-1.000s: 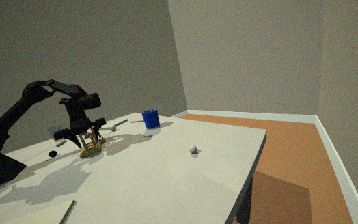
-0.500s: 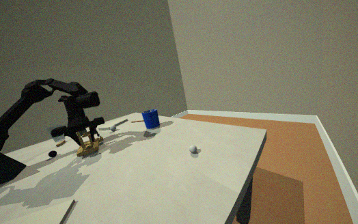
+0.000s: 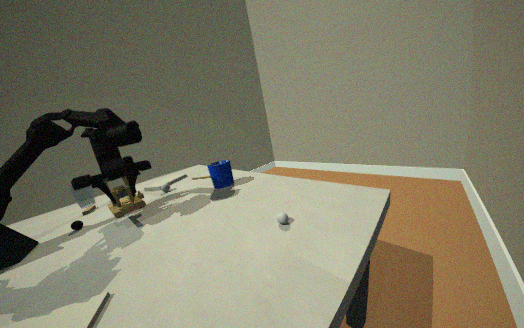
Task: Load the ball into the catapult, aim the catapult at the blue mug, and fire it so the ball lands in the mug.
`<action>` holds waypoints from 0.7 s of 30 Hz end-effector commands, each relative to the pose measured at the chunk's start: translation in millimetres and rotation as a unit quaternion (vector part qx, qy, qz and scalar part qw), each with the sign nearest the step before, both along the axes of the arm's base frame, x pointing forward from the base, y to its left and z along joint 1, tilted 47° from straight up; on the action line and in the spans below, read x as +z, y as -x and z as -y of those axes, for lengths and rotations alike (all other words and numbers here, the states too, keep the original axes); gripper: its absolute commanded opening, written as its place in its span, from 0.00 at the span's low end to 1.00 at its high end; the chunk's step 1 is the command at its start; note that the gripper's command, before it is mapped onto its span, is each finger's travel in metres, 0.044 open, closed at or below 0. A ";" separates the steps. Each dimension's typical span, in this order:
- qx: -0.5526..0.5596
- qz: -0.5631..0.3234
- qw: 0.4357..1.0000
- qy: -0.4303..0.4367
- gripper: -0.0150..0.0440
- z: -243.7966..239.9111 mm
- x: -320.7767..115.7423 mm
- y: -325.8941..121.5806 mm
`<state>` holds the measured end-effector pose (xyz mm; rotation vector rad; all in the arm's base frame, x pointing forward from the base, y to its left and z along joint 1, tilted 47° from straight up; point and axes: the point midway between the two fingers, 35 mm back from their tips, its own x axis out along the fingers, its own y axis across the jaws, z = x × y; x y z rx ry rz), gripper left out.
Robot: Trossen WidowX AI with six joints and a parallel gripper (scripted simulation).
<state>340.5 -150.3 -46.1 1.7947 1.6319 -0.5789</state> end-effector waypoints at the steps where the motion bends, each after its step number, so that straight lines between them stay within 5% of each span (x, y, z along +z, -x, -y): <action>1: 0.041 0.049 0.998 0.011 0.25 4.2 1.7 -2.2; 11: 0.150 0.160 0.975 0.031 0.25 3.5 3.7 -16.0; 21: 0.152 0.162 0.975 0.031 0.25 0.4 2.2 -19.8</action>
